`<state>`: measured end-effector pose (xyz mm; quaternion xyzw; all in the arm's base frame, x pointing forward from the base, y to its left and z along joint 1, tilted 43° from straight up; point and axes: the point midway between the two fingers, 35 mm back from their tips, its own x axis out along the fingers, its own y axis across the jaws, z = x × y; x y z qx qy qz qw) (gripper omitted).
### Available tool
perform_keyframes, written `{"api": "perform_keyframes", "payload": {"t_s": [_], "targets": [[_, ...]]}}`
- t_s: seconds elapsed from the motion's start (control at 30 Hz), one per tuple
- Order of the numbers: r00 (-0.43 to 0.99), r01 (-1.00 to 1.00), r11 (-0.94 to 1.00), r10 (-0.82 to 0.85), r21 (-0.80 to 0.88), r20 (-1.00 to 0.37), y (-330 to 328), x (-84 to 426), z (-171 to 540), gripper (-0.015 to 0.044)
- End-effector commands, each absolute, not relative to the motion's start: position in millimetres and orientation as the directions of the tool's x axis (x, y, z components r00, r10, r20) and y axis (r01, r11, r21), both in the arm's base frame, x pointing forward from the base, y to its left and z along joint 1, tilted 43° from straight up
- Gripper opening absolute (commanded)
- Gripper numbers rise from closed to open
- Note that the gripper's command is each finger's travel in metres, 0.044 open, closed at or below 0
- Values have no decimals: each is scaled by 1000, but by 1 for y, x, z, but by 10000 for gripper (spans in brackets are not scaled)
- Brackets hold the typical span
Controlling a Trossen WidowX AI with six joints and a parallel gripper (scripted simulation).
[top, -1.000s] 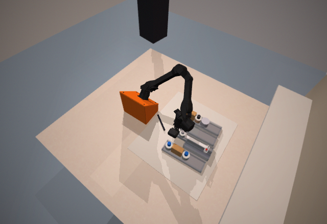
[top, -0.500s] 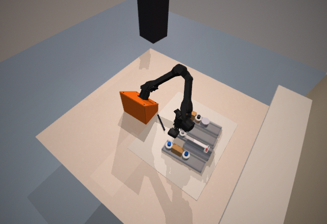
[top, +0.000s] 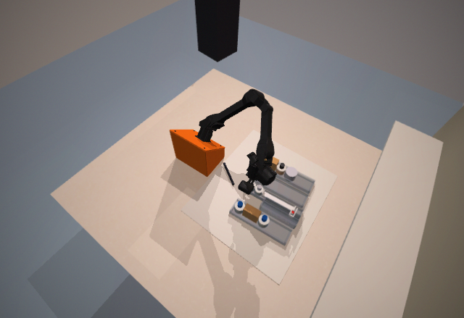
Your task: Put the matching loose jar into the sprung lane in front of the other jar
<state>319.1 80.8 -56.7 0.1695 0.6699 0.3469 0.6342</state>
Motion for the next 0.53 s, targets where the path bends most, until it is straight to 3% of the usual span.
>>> {"api": "perform_keyframes", "payload": {"t_s": [0.0,0.5], "targets": [[-143,-221,702,663,677,-735,80,317,-56,303],[-144,-219,704,662,676,-736,65,272,-59,303]]}}
